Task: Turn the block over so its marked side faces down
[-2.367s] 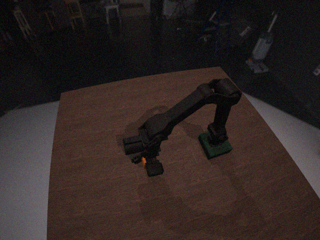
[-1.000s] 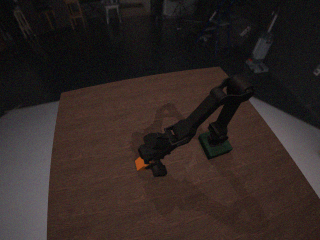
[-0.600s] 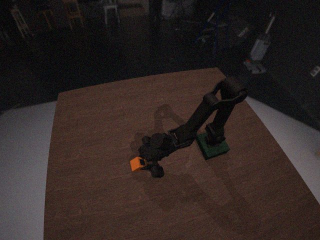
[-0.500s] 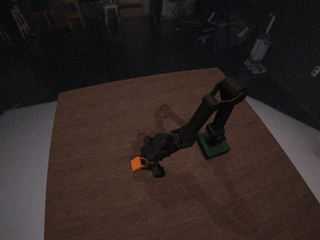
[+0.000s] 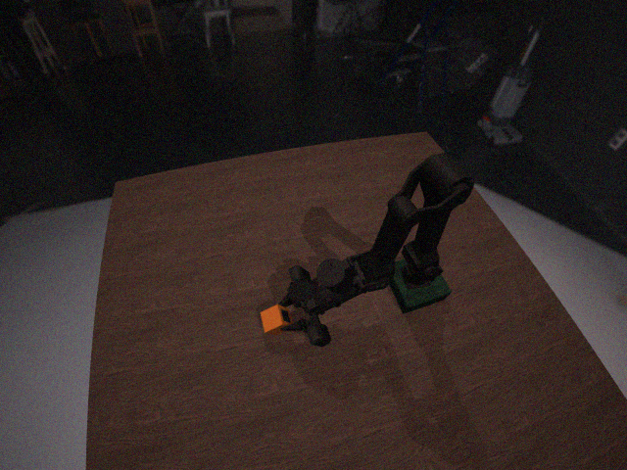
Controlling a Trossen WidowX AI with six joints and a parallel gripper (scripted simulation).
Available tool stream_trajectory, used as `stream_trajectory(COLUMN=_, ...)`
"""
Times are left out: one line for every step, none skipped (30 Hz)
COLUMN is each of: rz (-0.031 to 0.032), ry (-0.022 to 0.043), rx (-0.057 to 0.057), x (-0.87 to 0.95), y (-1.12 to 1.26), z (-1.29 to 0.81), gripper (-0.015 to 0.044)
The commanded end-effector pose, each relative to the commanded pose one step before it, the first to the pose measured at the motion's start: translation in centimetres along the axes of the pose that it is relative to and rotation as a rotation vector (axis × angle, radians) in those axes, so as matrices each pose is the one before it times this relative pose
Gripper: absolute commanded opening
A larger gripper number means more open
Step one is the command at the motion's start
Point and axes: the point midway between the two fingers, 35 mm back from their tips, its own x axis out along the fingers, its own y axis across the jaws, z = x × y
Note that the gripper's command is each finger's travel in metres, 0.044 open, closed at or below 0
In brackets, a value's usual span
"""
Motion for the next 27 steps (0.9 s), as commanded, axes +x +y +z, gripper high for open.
stream_trajectory(rz=-0.00482, ry=-0.03622, rx=-0.0054, x=-0.218, y=-0.071, z=0.208, gripper=0.0000)
stream_trajectory(rz=0.00000, ry=-0.00226, rx=0.0000, x=-0.012, y=0.000, z=0.013, gripper=0.0000)
stream_trajectory(rz=0.00000, ry=0.00000, rx=0.0000, x=0.000, y=0.000, z=0.000, gripper=0.0000)
stream_trajectory(rz=0.00000, ry=0.00000, rx=0.0000, x=0.000, y=0.000, z=0.000, gripper=0.0000)
stream_trajectory(rz=0.00000, ry=0.00000, rx=0.0000, x=0.000, y=0.000, z=0.000, gripper=0.0000)
stream_trajectory(rz=0.00000, ry=0.00000, rx=0.0000, x=0.000, y=0.000, z=0.000, gripper=0.0000)
stream_trajectory(rz=0.00000, ry=0.00000, rx=0.0000, x=0.000, y=0.000, z=0.000, gripper=0.0000)
stream_trajectory(rz=0.00000, ry=0.00000, rx=0.0000, x=0.000, y=0.000, z=0.000, gripper=0.0000)
stream_trajectory(rz=0.00000, ry=0.00000, rx=0.0000, x=0.000, y=0.000, z=0.000, gripper=0.0000)
stream_trajectory(rz=0.00000, ry=0.00000, rx=0.0000, x=0.000, y=0.000, z=0.000, gripper=0.0000)
stream_trajectory(rz=0.00000, ry=0.00000, rx=0.0000, x=0.000, y=0.000, z=0.000, gripper=0.0000)
stream_trajectory(rz=0.00000, ry=0.00000, rx=0.0000, x=0.000, y=0.000, z=0.000, gripper=0.0000)
stream_trajectory(rz=0.00000, ry=0.00000, rx=0.0000, x=0.000, y=0.000, z=0.000, gripper=0.0000)
stream_trajectory(rz=0.00000, ry=0.00000, rx=0.0000, x=0.000, y=0.000, z=0.000, gripper=0.0026)
stream_trajectory(rz=0.00000, ry=0.00000, rx=0.0000, x=0.000, y=0.000, z=0.000, gripper=0.0053)
stream_trajectory(rz=0.00000, ry=0.00000, rx=0.0000, x=0.000, y=0.000, z=0.000, gripper=0.0079)
stream_trajectory(rz=0.00000, ry=0.00000, rx=0.0000, x=0.000, y=0.000, z=0.000, gripper=0.0105)
stream_trajectory(rz=0.00000, ry=0.00000, rx=0.0000, x=0.000, y=0.000, z=0.000, gripper=0.0131)
stream_trajectory(rz=0.00000, ry=0.00000, rx=0.0000, x=0.000, y=0.000, z=0.000, gripper=0.0157)
stream_trajectory(rz=0.00000, ry=0.00000, rx=0.0000, x=0.000, y=0.000, z=0.000, gripper=0.0184)
stream_trajectory(rz=0.00000, ry=0.00000, rx=0.0000, x=0.000, y=0.000, z=0.000, gripper=0.0210)
stream_trajectory(rz=0.00000, ry=0.00000, rx=0.0000, x=0.000, y=0.000, z=0.000, gripper=0.0236)
stream_trajectory(rz=0.00000, ry=0.00000, rx=0.0000, x=0.000, y=0.000, z=0.000, gripper=0.0263)
stream_trajectory(rz=0.00000, ry=0.00000, rx=0.0000, x=0.000, y=0.000, z=0.000, gripper=0.0289)
stream_trajectory(rz=0.00000, ry=0.00000, rx=0.0000, x=0.000, y=0.000, z=0.000, gripper=0.0315)
stream_trajectory(rz=0.00000, ry=0.00000, rx=0.0000, x=0.000, y=0.000, z=0.000, gripper=0.0341)
stream_trajectory(rz=0.00000, ry=0.00000, rx=0.0000, x=0.000, y=0.000, z=0.000, gripper=0.0368)
